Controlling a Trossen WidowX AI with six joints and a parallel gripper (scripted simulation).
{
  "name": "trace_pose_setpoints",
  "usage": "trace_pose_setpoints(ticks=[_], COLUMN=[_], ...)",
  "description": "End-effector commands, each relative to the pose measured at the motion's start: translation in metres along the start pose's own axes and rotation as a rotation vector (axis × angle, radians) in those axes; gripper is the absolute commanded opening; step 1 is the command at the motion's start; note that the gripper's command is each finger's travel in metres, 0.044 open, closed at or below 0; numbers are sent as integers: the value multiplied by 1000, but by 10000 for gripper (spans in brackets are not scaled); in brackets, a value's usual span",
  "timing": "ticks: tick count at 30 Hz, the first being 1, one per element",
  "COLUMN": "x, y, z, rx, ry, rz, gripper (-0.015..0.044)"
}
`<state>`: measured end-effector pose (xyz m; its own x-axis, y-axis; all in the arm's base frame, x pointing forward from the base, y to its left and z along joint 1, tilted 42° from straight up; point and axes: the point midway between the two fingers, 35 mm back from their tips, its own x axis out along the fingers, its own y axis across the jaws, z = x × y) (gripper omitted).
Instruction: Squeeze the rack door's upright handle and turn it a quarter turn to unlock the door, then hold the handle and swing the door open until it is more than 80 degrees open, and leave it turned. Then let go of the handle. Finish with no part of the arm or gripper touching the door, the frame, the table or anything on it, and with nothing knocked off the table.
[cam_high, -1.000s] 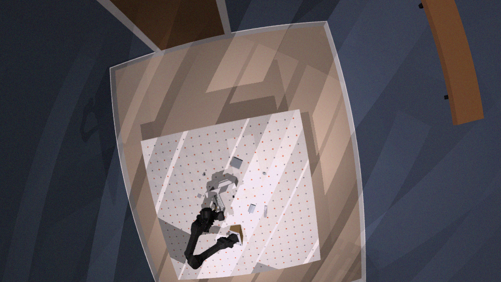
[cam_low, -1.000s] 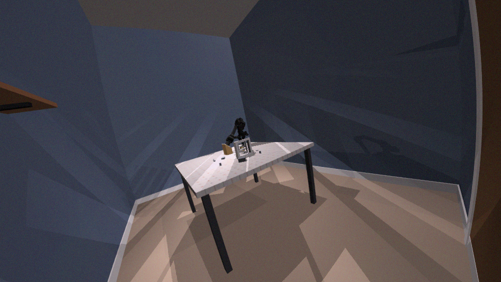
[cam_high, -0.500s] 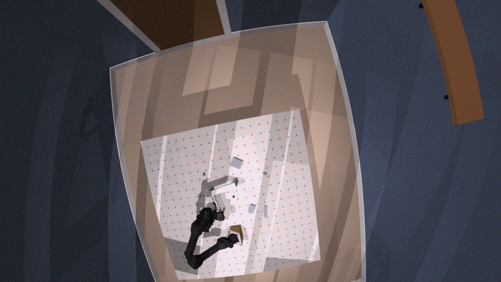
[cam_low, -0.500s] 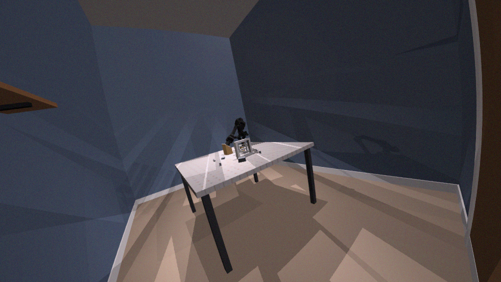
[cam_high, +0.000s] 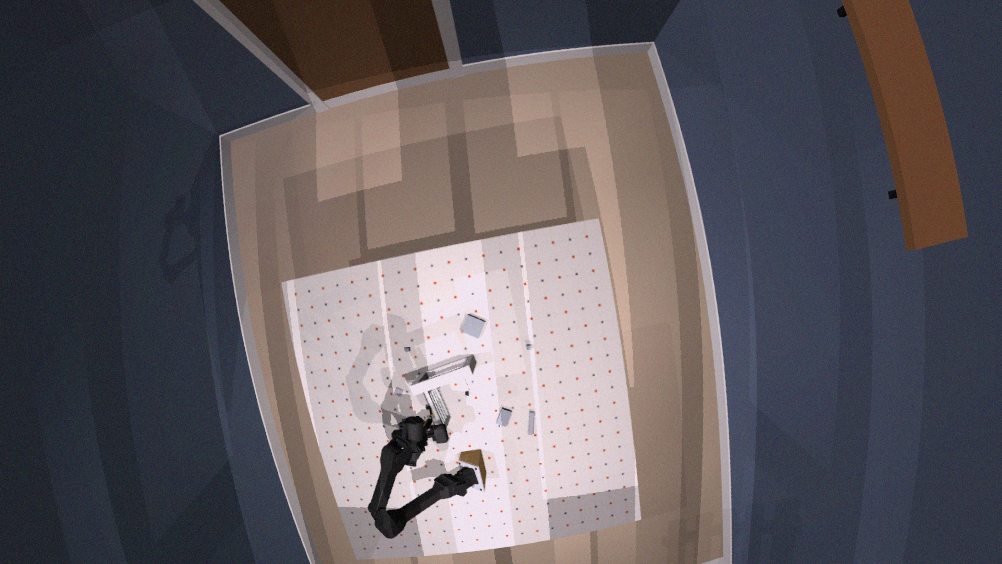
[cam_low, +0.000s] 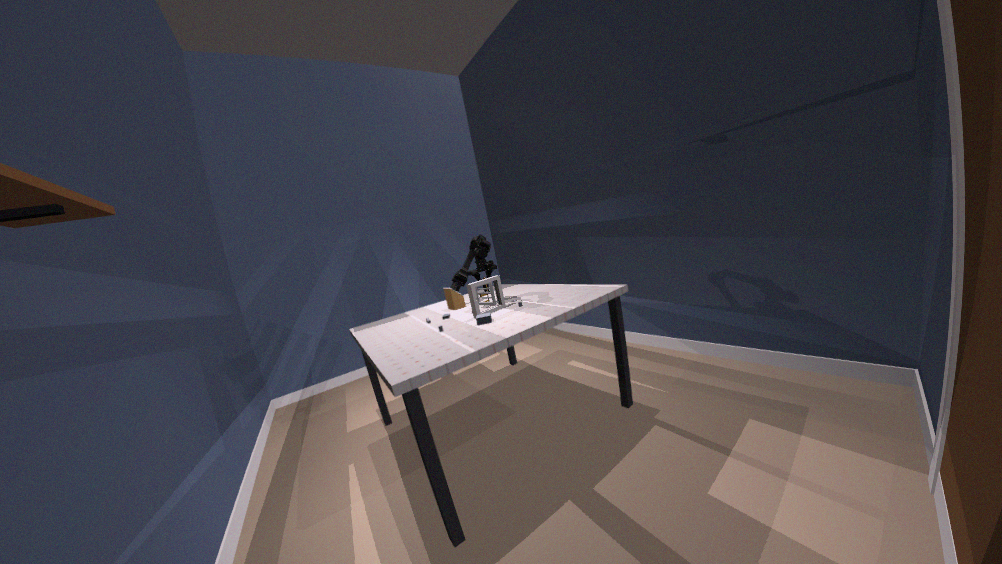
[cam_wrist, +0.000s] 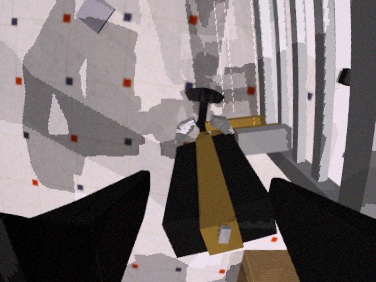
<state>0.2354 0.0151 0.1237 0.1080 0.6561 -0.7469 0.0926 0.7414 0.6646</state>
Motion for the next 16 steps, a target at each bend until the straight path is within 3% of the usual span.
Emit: trace_pose_setpoints(ticks=[1, 16], x=[-6, -27], y=[-1, -1], z=[1, 1], rx=[-4, -6], ry=[2, 2], rz=[-3, -5], gripper=[287, 287])
